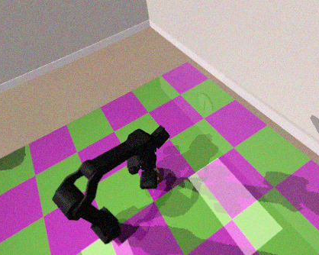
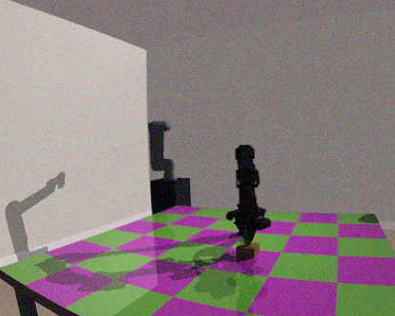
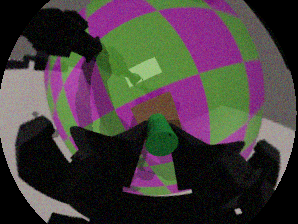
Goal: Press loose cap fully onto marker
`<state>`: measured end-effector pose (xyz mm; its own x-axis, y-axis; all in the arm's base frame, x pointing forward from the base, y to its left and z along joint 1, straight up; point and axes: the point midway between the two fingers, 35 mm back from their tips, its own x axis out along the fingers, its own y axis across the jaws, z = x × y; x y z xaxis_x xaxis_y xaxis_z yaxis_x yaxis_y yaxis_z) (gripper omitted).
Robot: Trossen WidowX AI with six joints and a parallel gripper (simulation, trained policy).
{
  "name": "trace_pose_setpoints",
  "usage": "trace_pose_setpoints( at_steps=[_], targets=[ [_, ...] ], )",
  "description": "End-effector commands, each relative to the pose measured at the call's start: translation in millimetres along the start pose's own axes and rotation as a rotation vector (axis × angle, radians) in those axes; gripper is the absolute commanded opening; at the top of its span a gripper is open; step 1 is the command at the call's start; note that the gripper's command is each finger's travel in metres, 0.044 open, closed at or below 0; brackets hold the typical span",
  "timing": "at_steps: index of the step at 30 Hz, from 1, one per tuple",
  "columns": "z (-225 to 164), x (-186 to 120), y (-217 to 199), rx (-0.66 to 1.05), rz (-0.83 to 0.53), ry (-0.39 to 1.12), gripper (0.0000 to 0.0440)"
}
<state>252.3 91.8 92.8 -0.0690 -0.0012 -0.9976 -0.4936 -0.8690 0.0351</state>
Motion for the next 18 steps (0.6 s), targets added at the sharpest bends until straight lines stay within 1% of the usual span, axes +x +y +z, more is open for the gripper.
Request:
trace_pose_setpoints(
  at_steps=[1, 18],
  targets=[
    [-3.3, 15.1, 10.8, -0.007, 0.057, -0.001, 0.0114],
    [-4.2, 15.5, 12.3, -0.038, 0.055, 0.007, 0.0149]
  ],
)
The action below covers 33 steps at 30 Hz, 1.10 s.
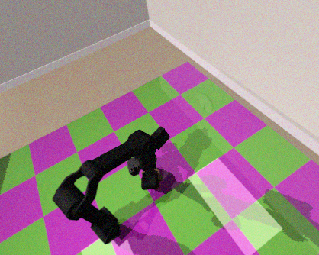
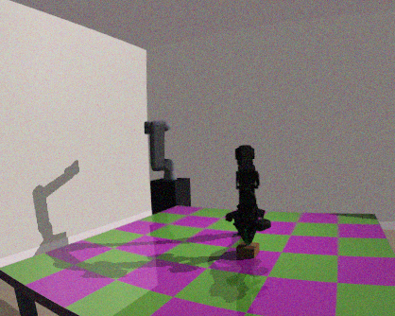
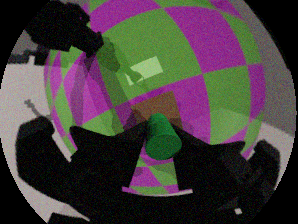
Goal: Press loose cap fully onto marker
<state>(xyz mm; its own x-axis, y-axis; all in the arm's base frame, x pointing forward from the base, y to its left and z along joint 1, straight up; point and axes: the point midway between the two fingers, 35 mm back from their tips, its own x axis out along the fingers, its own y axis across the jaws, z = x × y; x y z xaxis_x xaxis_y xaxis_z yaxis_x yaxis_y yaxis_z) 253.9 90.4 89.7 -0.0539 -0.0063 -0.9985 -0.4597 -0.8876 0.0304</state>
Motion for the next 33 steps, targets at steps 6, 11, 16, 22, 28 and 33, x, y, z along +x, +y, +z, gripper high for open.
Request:
trace_pose_setpoints(
  at_steps=[6, 11, 16, 22, 28, 33],
  targets=[
    [9.4, 13.7, 16.5, -0.015, 0.059, -0.045, 0.0204],
    [14.6, 11.3, 17.3, -0.025, 0.042, -0.055, 0.0298],
    [15.8, 8.1, 15.4, -0.034, 0.013, -0.043, 0.0427],
    [13.7, -3.3, 10.9, -0.044, -0.037, -0.004, 0.0440],
    [11.3, -26.4, 6.4, -0.056, -0.083, 0.034, 0.0440],
    [10.9, -42.2, 5.3, -0.077, -0.110, 0.057, 0.0440]
  ],
)
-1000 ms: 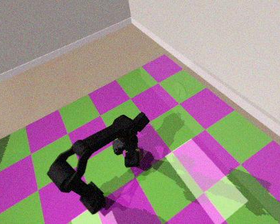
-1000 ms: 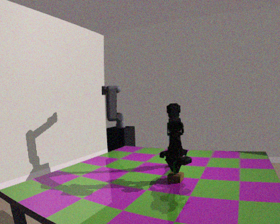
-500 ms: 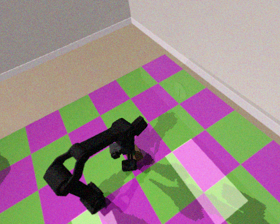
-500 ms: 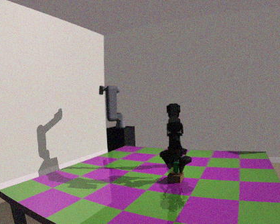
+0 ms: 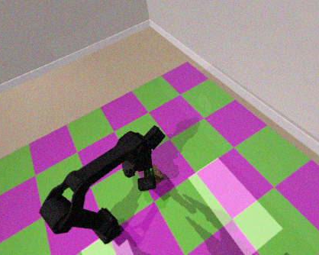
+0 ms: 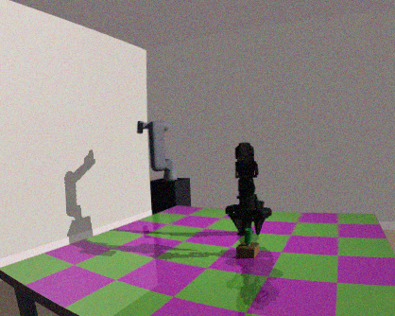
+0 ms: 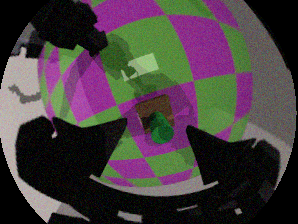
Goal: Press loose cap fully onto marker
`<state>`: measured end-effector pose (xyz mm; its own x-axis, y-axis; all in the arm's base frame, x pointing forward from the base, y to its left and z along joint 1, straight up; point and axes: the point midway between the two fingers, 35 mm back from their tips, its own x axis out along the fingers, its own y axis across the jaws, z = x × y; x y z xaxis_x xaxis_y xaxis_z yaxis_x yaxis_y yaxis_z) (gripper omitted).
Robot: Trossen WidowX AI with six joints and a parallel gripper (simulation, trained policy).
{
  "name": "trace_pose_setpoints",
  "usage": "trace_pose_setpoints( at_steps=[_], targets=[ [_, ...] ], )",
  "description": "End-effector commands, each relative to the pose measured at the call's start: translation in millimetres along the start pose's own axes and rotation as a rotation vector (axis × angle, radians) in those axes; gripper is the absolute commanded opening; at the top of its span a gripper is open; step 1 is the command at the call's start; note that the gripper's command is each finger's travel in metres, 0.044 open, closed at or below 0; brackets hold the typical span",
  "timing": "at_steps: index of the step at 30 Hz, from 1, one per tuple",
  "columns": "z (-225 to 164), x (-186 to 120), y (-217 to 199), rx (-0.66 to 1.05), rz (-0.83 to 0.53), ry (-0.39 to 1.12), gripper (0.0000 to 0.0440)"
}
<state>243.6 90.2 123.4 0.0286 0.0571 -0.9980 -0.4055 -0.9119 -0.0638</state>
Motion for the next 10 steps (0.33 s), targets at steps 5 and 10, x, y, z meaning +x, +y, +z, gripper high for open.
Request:
trace_pose_setpoints(
  at_steps=[5, 10],
  targets=[
    [0.0, -20.6, -2.6, -0.020, -0.041, 0.028, 0.0440],
    [1.5, -31.0, -2.6, -0.016, -0.062, 0.041, 0.0439]
  ],
)
